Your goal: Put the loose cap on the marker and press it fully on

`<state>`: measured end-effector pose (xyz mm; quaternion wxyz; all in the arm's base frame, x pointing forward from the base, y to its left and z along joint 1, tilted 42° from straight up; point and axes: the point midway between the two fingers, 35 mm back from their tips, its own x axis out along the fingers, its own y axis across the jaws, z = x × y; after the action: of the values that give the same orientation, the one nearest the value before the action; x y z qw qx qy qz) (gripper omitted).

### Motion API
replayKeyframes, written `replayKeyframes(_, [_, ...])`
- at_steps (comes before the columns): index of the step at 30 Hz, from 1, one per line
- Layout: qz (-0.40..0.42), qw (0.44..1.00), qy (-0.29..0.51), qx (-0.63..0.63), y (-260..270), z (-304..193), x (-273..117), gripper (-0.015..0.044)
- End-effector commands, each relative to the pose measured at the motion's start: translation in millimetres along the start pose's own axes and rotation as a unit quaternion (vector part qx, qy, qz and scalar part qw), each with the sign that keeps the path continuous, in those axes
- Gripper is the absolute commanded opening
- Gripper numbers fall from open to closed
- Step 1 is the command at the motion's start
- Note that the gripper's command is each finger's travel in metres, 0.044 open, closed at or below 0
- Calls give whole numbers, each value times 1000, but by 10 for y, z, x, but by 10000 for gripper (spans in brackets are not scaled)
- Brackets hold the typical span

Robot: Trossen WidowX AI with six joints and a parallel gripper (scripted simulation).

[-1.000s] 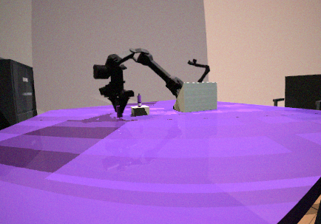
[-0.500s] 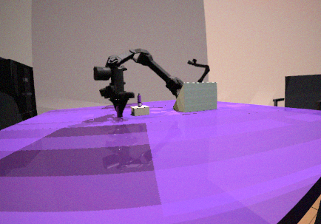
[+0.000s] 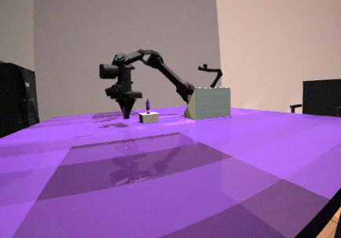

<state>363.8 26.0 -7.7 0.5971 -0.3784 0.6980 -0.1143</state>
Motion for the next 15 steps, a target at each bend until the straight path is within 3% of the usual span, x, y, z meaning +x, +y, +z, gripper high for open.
replayKeyframes(1, [3,1000,1,1,-1,8,-96,0])
replayKeyframes(15, [5,1000,8,-6,4,-34,-369,0])
